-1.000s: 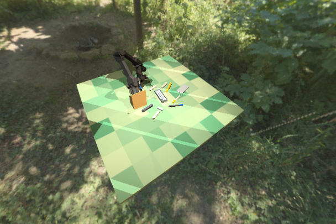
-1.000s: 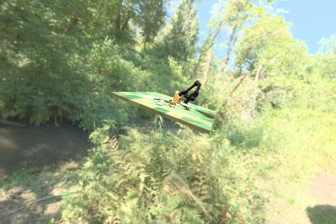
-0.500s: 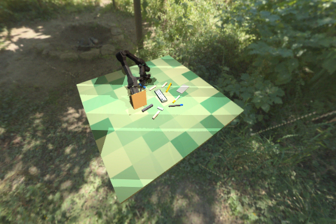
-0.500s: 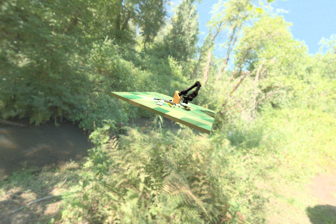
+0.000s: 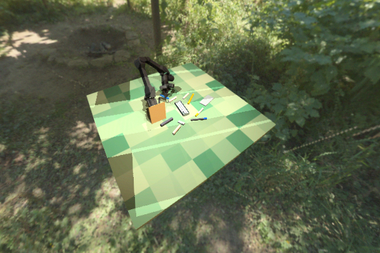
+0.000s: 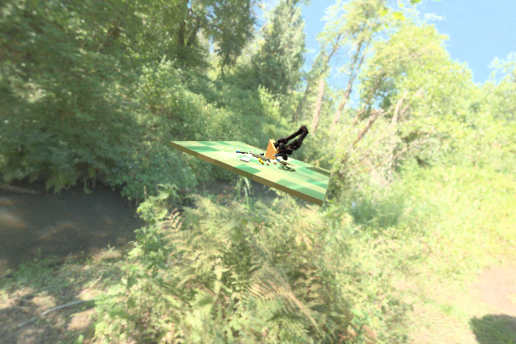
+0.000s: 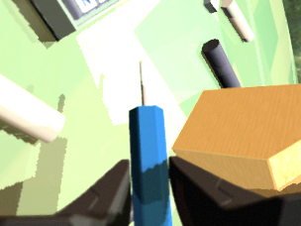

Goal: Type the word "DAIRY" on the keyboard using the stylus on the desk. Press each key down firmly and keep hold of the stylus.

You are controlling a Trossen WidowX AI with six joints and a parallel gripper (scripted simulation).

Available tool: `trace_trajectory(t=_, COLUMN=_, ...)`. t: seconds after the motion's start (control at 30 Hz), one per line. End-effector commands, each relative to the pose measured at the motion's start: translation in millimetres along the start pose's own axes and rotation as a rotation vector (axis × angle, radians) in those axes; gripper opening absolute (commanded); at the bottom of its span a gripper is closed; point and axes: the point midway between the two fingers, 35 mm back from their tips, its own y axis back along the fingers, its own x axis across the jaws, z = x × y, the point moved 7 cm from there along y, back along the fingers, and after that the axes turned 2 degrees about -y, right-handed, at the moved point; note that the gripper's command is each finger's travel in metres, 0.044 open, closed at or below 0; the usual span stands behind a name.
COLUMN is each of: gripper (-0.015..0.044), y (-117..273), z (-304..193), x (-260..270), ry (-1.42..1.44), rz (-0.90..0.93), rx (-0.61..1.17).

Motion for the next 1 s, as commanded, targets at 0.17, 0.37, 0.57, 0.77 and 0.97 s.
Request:
trace_trajectory(t=0.17, gripper=0.0000, y=-2.3, z=21.5, x=0.7, ry=0.238, rz=-0.053, rx=0.002)
trace_trajectory(t=0.37, gripper=0.0000, y=-3.6, z=35.9, x=-0.1, ry=0.406, rz=-0.084, rx=0.013)
trace_trajectory(t=0.57, gripper=0.0000, y=-5.3, z=50.3, x=-1.8, ry=0.575, rz=-0.113, rx=0.032)
trace_trajectory(t=0.77, gripper=0.0000, y=-7.4, z=64.9, x=-4.3, ry=0.744, rz=-0.139, rx=0.059)
trace_trajectory(t=0.97, gripper=0.0000, y=-10.0, z=79.4, x=-7.6, ry=0.914, rz=-0.160, rx=0.094)
